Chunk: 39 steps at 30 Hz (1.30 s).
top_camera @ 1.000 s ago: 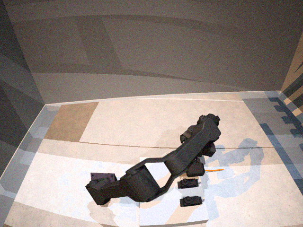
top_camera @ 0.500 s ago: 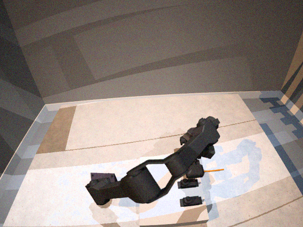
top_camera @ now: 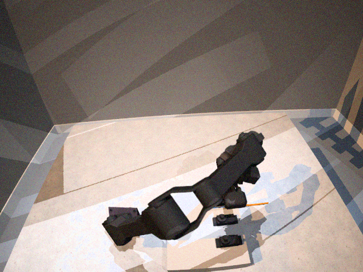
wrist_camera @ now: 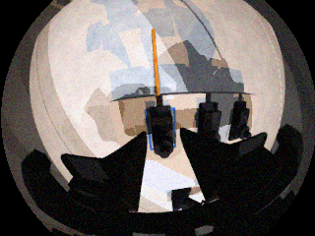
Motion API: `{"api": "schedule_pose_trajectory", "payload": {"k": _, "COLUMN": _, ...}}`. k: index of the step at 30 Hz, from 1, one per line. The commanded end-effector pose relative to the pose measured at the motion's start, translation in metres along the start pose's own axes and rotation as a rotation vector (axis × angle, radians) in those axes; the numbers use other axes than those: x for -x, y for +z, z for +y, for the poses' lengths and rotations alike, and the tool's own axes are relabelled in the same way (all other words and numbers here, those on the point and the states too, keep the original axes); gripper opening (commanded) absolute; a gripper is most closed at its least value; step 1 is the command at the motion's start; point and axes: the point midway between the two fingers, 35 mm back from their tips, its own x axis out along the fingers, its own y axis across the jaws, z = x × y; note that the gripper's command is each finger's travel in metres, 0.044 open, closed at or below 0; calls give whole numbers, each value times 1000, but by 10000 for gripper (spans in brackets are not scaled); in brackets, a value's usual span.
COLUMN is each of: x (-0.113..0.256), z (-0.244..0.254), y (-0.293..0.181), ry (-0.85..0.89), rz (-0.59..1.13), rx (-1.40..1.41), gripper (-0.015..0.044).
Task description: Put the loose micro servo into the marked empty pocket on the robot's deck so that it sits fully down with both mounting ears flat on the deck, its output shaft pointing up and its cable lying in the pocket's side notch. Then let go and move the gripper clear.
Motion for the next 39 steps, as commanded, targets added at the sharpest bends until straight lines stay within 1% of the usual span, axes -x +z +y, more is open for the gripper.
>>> {"api": "schedule_pose_trajectory", "payload": {"k": 1, "x": 7, "z": 0, "y": 0, "ry": 0, "rz": 8, "rx": -4, "gripper": 188}}
{"api": "schedule_pose_trajectory", "payload": {"k": 2, "x": 5, "z": 1, "y": -2, "ry": 2, "rz": -3, "rx": 0, "gripper": 214}}
{"api": "schedule_pose_trajectory", "payload": {"k": 5, "x": 21, "z": 4, "y": -22, "ry": 8, "rz": -1, "rx": 2, "gripper": 293}}
{"api": "schedule_pose_trajectory", "payload": {"k": 8, "x": 43, "z": 6, "y": -55, "ry": 12, "rz": 5, "rx": 0, "gripper": 371}}
{"api": "schedule_pose_trajectory", "payload": {"k": 10, "x": 60, "z": 5, "y": -86, "ry": 10, "rz": 10, "rx": 2, "gripper": 424}}
{"api": "schedule_pose_trajectory", "payload": {"k": 11, "x": 66, "z": 3, "y": -99, "ry": 6, "rz": 12, "rx": 2, "gripper": 440}}
{"api": "schedule_pose_trajectory", "payload": {"k": 13, "x": 71, "z": 2, "y": -110, "ry": 2, "rz": 14, "rx": 2, "gripper": 440}}
{"api": "schedule_pose_trajectory", "payload": {"k": 20, "x": 73, "z": 2, "y": -109, "ry": 6, "rz": 10, "rx": 3, "gripper": 440}}
{"api": "schedule_pose_trajectory", "payload": {"k": 27, "x": 111, "z": 4, "y": -107, "ry": 80, "rz": -62, "rx": 24, "gripper": 440}}
{"api": "schedule_pose_trajectory", "payload": {"k": 39, "x": 112, "z": 4, "y": -108, "ry": 82, "rz": -64, "rx": 25, "gripper": 440}}
